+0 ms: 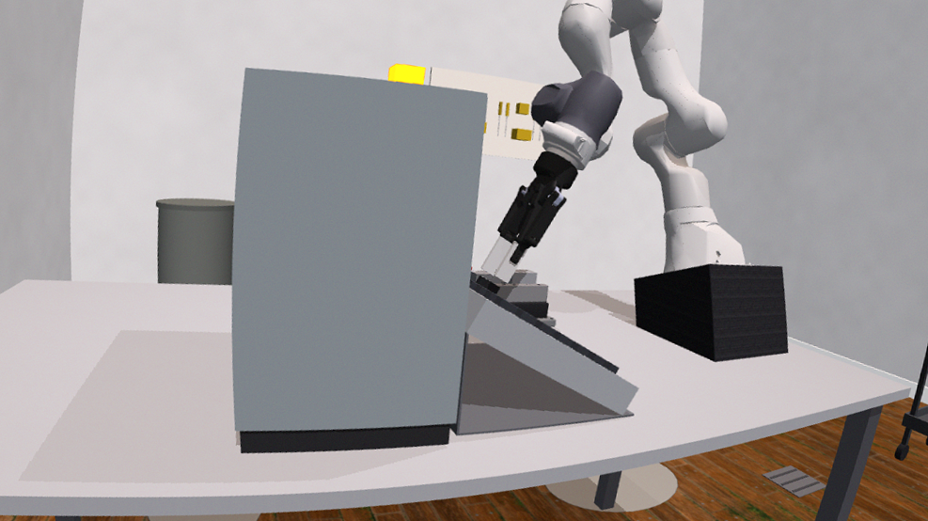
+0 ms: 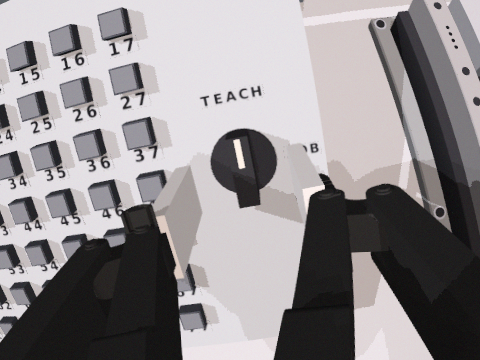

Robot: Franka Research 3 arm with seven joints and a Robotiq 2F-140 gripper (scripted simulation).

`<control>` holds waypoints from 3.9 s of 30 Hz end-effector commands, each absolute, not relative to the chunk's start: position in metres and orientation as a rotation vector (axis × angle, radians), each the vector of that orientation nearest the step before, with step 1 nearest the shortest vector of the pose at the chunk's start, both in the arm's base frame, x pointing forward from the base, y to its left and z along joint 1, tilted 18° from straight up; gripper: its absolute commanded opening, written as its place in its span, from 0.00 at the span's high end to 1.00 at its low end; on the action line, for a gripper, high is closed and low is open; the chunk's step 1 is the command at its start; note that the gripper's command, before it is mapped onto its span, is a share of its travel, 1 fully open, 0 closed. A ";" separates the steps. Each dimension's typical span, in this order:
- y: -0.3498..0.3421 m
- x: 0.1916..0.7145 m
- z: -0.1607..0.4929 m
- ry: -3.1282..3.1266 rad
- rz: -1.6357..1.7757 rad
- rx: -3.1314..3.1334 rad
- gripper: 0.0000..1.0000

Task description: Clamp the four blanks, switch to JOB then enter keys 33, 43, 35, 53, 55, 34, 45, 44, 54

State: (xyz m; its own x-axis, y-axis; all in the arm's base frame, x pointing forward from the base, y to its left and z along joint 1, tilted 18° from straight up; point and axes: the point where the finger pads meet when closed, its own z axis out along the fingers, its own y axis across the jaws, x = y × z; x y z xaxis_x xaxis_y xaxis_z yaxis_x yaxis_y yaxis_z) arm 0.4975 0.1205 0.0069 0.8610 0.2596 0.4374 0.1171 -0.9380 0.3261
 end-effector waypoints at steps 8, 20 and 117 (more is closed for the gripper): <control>0.119 0.501 0.002 0.265 0.710 2.754 0.67; 0.119 0.501 0.002 0.265 0.710 2.754 0.67; 0.114 0.512 -0.017 0.265 0.710 2.754 0.67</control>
State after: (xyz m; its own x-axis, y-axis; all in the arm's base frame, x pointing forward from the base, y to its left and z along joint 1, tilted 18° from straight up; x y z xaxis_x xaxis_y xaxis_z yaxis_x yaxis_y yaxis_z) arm 0.5119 0.1137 -0.0166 0.8614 0.2485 0.4430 0.1066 -0.9412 0.3206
